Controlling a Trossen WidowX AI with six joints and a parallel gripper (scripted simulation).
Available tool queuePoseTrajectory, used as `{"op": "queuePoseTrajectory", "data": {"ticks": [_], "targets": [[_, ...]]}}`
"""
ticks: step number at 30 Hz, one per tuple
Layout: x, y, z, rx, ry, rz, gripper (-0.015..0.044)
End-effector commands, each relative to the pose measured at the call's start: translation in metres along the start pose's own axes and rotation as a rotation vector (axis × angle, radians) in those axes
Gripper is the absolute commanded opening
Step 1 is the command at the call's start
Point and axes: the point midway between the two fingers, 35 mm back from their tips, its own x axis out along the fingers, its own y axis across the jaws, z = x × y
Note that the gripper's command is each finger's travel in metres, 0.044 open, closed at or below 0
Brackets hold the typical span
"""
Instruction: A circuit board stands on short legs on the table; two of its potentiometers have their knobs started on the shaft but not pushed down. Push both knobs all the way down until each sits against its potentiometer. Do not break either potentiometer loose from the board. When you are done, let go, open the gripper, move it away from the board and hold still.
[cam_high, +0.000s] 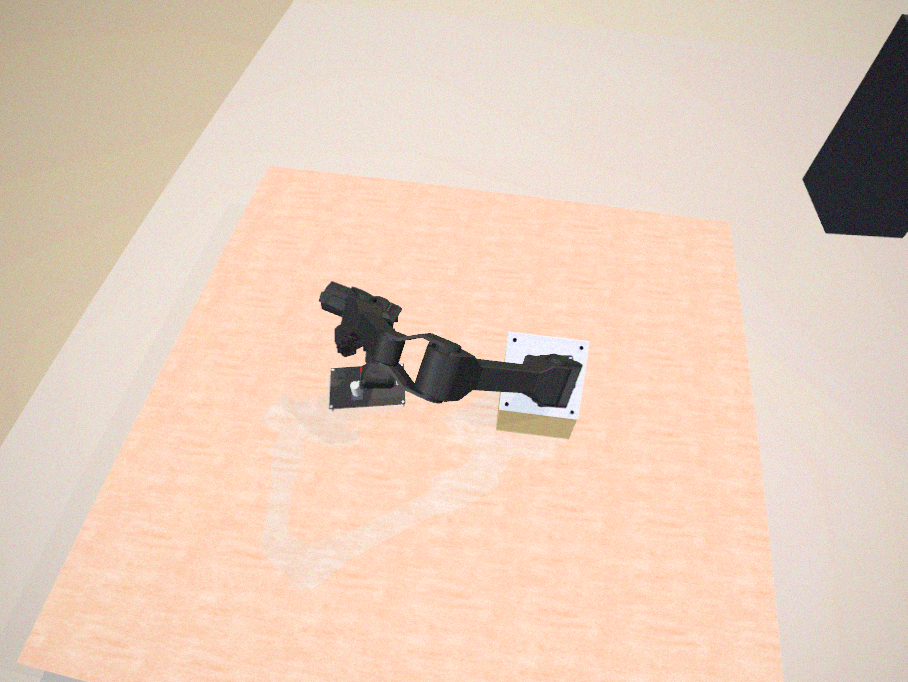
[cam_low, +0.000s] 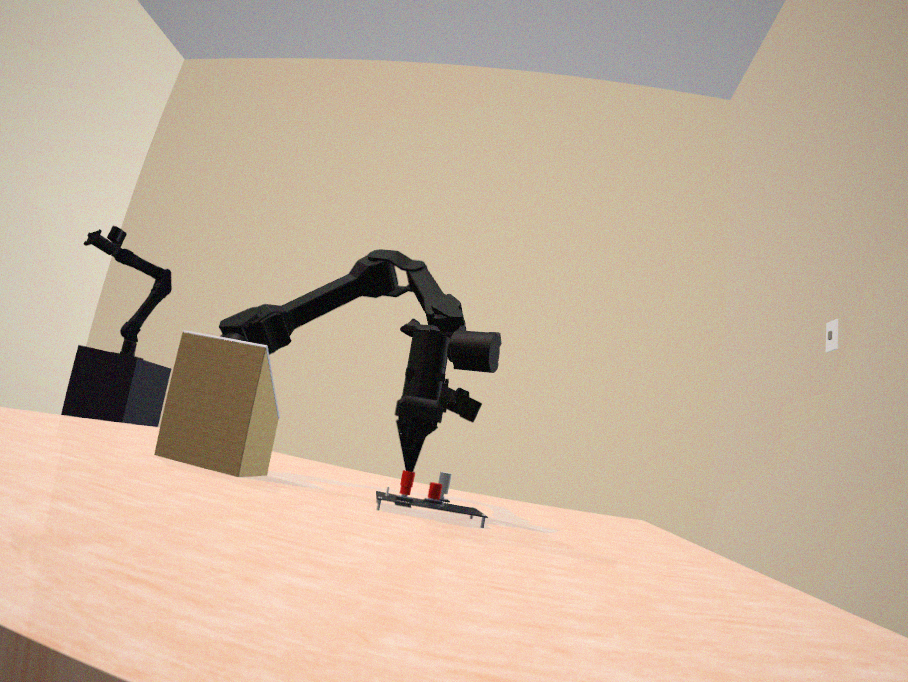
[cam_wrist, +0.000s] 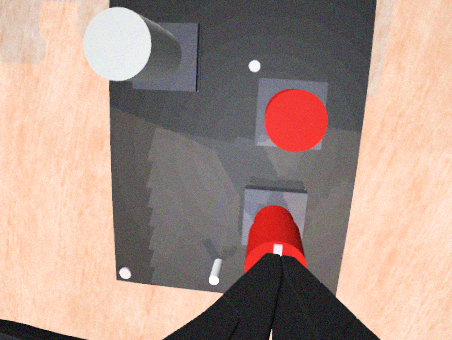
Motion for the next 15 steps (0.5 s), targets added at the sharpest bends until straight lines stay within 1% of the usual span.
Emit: {"op": "queuePoseTrajectory", "data": {"ticks": [1,8,15], "targets": [[0.0161,0.0019,0.0009,-0.022,0.016,0.007,0.0000],[0.0161,0.0019,0.0009,-0.022,0.016,0.007,0.0000],[0.0069,0.0015,0.0014,-0.022,0.016,0.006,0.0000]]}}
